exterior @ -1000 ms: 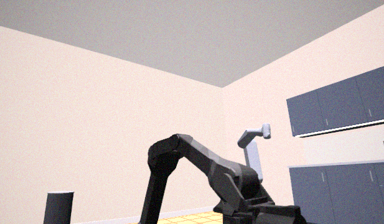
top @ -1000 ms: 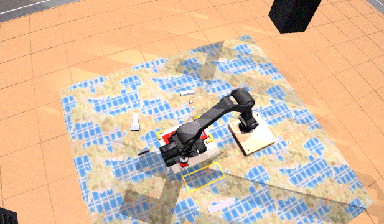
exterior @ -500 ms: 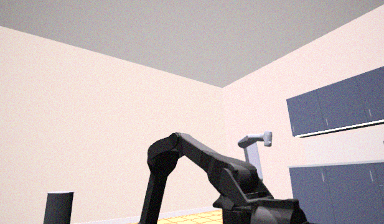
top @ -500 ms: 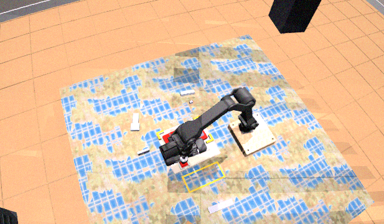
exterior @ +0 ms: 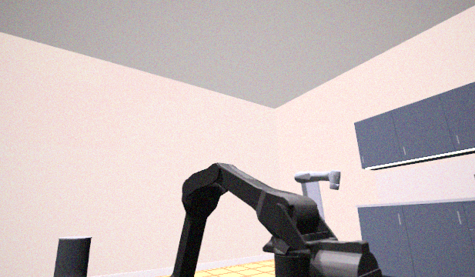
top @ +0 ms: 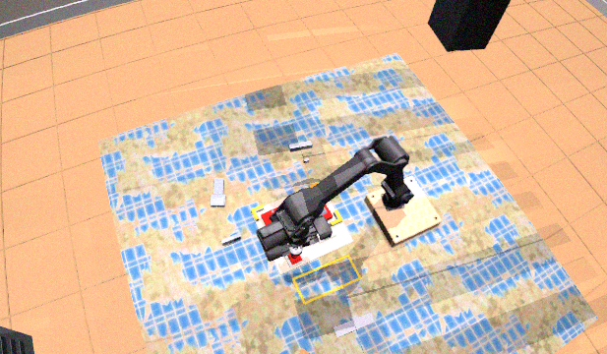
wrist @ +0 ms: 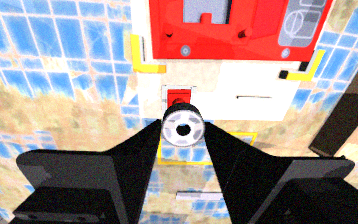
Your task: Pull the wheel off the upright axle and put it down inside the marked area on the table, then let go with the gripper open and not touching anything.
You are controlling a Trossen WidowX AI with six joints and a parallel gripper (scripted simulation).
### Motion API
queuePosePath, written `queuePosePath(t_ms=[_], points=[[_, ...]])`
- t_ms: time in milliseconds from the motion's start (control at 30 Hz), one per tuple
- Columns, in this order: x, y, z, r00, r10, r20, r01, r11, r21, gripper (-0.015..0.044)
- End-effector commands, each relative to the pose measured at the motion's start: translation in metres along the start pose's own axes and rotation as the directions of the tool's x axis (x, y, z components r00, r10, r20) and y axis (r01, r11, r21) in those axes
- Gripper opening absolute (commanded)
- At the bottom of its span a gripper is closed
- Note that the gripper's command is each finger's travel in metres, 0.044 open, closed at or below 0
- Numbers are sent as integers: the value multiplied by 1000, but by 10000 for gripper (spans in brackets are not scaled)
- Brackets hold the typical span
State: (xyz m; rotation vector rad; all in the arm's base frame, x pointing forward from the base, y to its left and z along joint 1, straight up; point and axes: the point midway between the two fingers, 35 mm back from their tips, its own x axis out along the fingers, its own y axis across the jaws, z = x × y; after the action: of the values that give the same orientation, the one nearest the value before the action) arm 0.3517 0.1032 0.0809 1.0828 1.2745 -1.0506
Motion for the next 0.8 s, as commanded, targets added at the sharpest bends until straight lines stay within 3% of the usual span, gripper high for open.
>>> queuePosePath(t_ms=[0, 200, 767], points=[[-11, 2, -1, 1000, 7, -5, -7, 1000, -6, 0], [-33, -1, 1, 1000, 7, -6, -7, 1000, -6, 0], [-30, -27, -51, 1000, 2, -7, -2, 1000, -3, 0]])
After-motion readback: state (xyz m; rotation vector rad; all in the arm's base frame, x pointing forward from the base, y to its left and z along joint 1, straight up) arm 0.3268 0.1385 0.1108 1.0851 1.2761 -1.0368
